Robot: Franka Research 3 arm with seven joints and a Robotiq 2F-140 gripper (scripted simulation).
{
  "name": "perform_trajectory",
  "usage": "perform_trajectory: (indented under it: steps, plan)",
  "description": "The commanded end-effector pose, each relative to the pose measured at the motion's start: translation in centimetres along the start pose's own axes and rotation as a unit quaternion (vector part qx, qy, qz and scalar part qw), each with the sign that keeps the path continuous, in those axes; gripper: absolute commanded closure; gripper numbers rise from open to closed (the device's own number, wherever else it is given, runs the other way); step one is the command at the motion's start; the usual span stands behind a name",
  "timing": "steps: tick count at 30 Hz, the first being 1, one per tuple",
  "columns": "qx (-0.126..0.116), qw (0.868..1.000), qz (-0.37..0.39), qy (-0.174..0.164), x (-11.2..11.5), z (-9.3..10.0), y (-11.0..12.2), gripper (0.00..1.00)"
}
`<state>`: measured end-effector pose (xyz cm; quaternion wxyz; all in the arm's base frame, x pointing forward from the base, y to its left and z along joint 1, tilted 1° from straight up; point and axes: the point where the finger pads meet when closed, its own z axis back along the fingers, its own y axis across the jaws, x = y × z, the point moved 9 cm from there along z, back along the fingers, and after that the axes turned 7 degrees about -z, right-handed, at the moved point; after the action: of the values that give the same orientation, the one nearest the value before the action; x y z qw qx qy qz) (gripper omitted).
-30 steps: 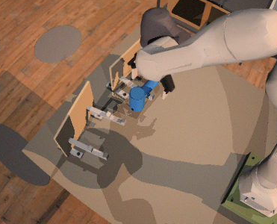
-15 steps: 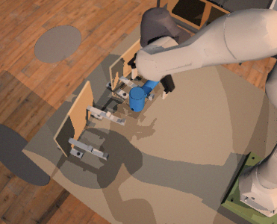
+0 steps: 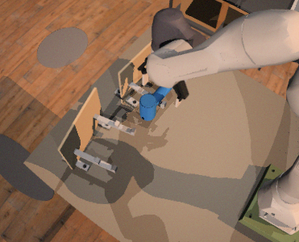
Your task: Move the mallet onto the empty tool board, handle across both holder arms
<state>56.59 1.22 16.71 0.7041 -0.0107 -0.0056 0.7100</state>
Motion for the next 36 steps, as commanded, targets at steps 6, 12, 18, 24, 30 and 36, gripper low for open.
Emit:
perform_trajectory:
  steps: [6, 12, 18, 24, 30, 36]
  plan:
    - [0.0, 1.0, 0.0, -0.001, -0.02, -0.12, 0.04, 1.0]
    - [0.0, 1.0, 0.0, -0.001, -0.02, -0.12, 0.04, 1.0]
    - [0.0, 1.0, 0.0, -0.001, -0.02, -0.12, 0.04, 1.0]
    - [0.0, 1.0, 0.0, -0.001, -0.02, -0.12, 0.04, 1.0]
    - [0.0, 1.0, 0.0, -0.001, -0.02, -0.12, 0.04, 1.0]
    - [0.0, 1.0, 0.0, -0.001, -0.01, -0.01, 0.03, 1.0]
